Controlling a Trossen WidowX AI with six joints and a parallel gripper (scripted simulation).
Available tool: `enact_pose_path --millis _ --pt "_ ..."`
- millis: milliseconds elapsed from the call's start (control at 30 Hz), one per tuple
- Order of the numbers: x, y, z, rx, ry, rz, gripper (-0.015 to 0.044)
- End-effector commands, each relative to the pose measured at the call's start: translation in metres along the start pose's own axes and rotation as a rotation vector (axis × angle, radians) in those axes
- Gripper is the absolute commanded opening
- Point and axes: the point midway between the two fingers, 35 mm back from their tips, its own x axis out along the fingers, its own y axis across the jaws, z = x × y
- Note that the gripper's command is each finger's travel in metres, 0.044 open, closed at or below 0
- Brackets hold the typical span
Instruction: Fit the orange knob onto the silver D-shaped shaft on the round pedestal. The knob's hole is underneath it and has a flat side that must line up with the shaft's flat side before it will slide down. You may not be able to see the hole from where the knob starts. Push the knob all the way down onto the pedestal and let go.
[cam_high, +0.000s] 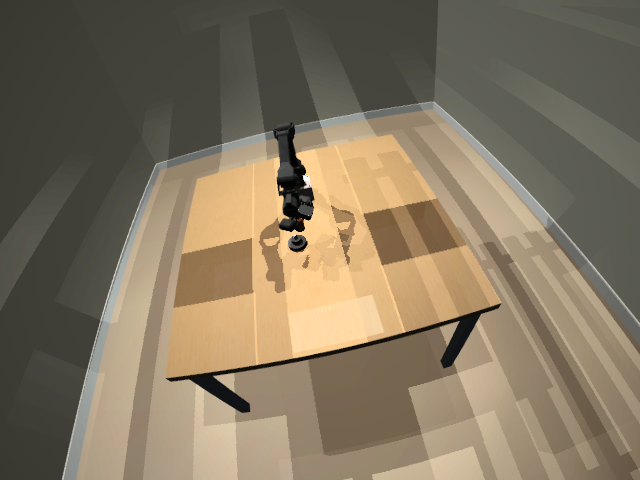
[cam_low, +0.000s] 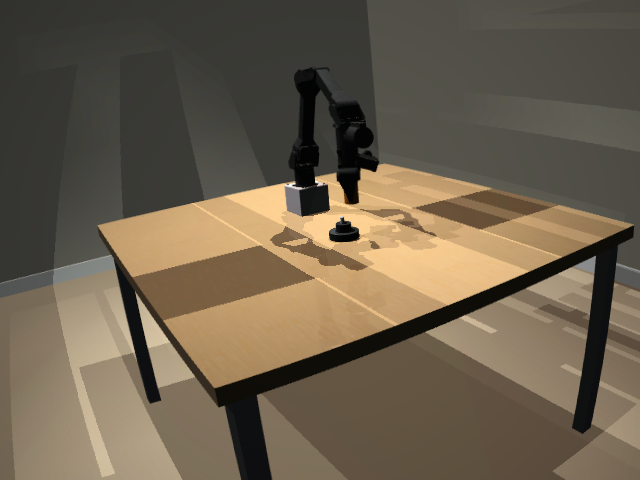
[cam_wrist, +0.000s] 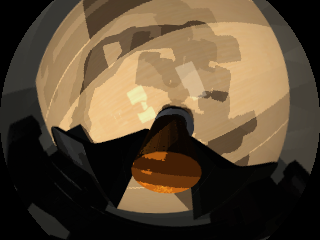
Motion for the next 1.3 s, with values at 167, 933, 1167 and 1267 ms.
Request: enact_pose_path --millis 167,933,1167,1267 --pt "0.009 -0.013 -0.025 -0.001 0.007 -0.001 0.0" --pt "0.033 -0.015 -0.028 0.005 0.007 -0.001 0.0" --pt "0.036 -0.015 -0.028 0.005 0.007 -0.001 0.0" --pt "0.035 -0.014 -0.028 0.005 0.007 -0.001 0.0"
